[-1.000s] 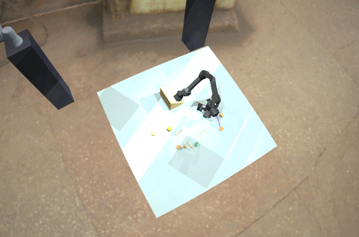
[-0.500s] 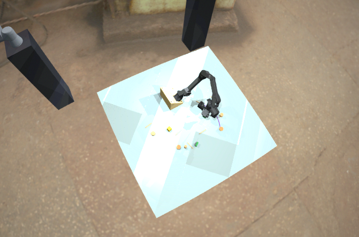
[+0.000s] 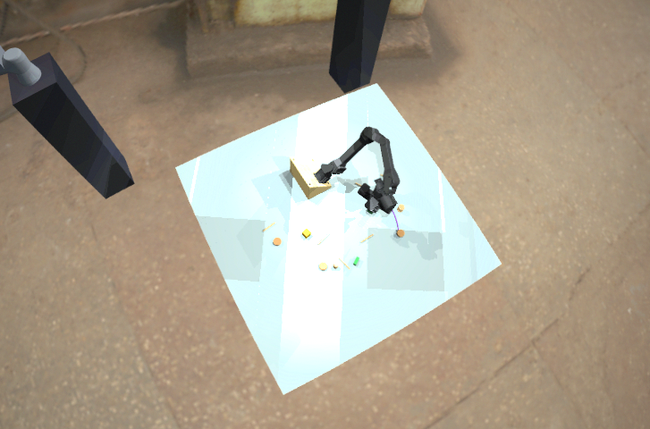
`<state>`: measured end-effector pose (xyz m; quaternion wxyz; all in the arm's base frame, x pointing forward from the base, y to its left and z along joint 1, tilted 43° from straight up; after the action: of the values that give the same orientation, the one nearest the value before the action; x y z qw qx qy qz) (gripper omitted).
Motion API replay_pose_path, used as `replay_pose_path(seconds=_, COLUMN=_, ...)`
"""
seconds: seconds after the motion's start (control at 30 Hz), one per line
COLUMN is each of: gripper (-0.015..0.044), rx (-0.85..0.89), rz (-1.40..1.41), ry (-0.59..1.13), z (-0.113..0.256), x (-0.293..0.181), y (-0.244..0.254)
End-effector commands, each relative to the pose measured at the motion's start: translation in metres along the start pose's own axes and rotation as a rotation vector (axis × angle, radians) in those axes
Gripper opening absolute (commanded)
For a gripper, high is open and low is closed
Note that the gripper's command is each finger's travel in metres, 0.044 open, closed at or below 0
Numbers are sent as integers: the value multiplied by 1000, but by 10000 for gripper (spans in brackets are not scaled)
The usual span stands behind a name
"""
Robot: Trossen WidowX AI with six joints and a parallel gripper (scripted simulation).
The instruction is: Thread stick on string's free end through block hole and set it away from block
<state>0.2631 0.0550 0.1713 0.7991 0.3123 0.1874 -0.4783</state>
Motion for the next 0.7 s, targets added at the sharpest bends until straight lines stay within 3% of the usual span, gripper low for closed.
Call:
replay_pose_path(seconds=0.0, gripper=244, rx=1, rz=-6, ry=3, z=0, x=-1, y=0)
replay_pose_path(seconds=0.67, gripper=244, rx=0, rz=-6, ry=1, z=-28, x=1, y=1)
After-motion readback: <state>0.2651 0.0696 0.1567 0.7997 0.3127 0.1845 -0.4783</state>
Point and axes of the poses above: the point midway between the two fingers, 35 mm back from their tips, its own z axis back along the fingers, its own y axis across the jaws, x = y × z, the point moved 4 cm from there along z, back along the fingers, and after that the axes turned 4 degrees about z, right-handed, at the moved point
